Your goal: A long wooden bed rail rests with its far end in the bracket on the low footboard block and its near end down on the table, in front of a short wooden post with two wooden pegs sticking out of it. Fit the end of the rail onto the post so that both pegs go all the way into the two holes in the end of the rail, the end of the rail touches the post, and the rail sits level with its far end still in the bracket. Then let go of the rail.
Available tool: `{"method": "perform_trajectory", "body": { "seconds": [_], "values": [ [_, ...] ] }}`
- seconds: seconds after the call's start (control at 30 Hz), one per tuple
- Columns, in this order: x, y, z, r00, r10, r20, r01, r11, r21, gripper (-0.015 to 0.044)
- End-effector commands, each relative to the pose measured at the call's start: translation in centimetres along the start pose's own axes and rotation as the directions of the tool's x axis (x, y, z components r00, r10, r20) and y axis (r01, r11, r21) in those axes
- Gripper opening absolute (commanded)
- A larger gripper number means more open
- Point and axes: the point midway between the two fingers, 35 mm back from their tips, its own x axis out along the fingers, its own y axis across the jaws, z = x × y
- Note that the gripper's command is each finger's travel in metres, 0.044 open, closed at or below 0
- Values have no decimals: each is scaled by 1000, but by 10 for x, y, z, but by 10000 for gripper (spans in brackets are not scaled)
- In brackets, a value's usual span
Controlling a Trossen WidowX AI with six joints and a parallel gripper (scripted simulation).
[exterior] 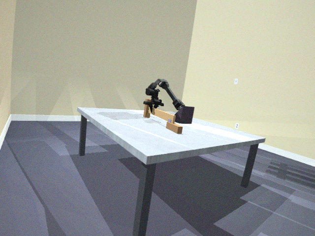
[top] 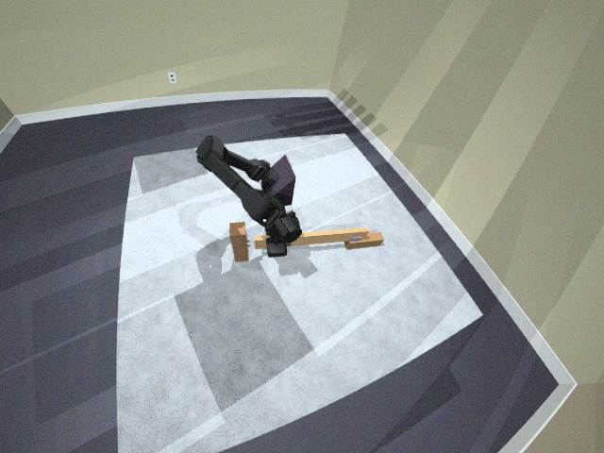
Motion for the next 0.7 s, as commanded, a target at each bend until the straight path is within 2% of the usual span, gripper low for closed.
{"method": "perform_trajectory", "body": {
  "seconds": [0.0, 0.67],
  "values": [
    [0, 0, -2, 1000, -1, -1, 1, 1000, -3, 0],
    [-1, 0, -8, 1000, -1, -2, 1, 1000, -3, 0]
  ]
}}
